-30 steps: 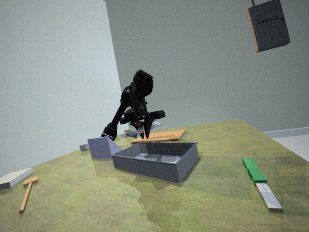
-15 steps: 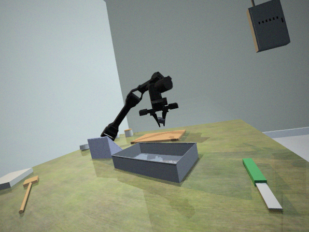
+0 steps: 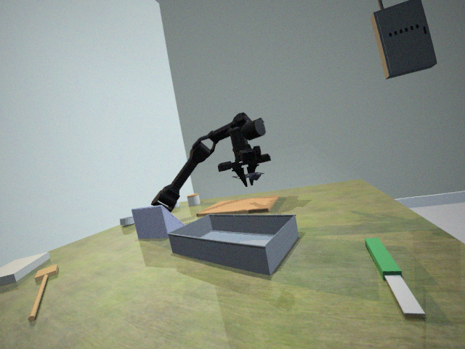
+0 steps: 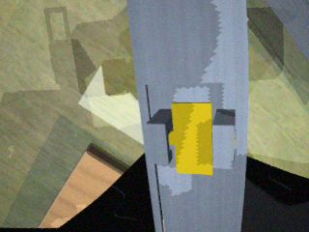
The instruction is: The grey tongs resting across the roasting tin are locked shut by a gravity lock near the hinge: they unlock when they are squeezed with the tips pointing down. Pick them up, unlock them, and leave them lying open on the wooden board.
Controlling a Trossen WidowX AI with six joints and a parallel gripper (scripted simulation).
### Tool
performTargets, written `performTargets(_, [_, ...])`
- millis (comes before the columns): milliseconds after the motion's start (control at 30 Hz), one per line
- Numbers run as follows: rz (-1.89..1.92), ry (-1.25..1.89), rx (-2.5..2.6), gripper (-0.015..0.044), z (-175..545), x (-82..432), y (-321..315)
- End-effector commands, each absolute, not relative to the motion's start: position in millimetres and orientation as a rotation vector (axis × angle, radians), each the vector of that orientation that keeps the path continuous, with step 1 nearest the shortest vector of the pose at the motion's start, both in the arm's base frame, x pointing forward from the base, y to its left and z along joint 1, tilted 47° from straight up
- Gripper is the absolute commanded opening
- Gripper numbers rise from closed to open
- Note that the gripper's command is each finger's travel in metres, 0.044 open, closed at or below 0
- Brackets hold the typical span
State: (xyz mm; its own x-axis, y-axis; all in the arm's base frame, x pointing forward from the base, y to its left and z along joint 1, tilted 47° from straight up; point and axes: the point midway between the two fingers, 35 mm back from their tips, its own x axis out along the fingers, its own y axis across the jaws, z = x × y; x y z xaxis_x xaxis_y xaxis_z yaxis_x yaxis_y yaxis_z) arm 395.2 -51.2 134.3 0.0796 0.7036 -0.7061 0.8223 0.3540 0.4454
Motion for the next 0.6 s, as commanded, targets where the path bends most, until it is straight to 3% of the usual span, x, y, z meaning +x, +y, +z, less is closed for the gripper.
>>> performTargets(0, [-0.062,1.618,1.308,-0.0150,162.9,392.3,-30.1])
performTargets(567, [0.287,1.499,0.984,-0.0150,250.2,353.5,56.6])
